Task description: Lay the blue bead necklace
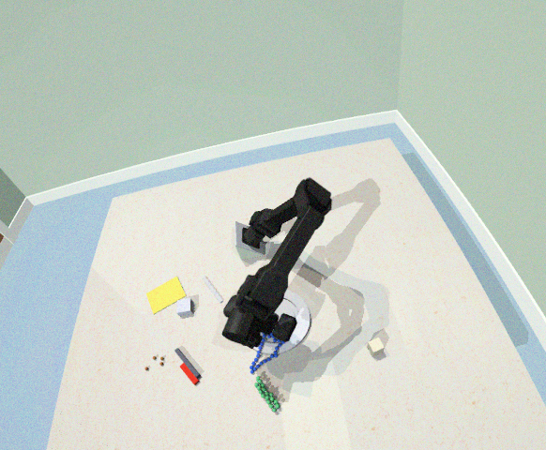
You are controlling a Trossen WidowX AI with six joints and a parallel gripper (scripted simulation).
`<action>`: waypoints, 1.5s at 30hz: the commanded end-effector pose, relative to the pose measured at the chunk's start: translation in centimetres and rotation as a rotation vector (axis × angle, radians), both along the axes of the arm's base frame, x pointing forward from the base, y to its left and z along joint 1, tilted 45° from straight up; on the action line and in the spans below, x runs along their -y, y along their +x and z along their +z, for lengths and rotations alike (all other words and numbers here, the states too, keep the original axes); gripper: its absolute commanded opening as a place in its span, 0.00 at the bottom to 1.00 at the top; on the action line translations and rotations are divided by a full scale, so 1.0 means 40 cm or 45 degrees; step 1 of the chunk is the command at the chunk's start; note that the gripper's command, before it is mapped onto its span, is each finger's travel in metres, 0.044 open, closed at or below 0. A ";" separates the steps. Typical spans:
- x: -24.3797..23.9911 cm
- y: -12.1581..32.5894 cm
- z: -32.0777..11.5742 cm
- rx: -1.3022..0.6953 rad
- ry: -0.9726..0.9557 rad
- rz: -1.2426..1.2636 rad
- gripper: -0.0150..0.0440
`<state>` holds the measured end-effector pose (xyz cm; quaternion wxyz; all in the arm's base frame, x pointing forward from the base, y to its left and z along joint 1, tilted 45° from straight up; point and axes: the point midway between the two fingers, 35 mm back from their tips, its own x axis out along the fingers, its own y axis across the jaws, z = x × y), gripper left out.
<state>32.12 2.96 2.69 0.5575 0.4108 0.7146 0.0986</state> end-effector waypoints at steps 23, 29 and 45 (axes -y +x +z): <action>0.021 -0.001 0.024 -0.008 0.005 0.002 1.00; 0.031 -0.006 0.032 -0.014 0.008 0.003 1.00; 0.035 -0.006 0.036 -0.012 0.007 0.004 1.00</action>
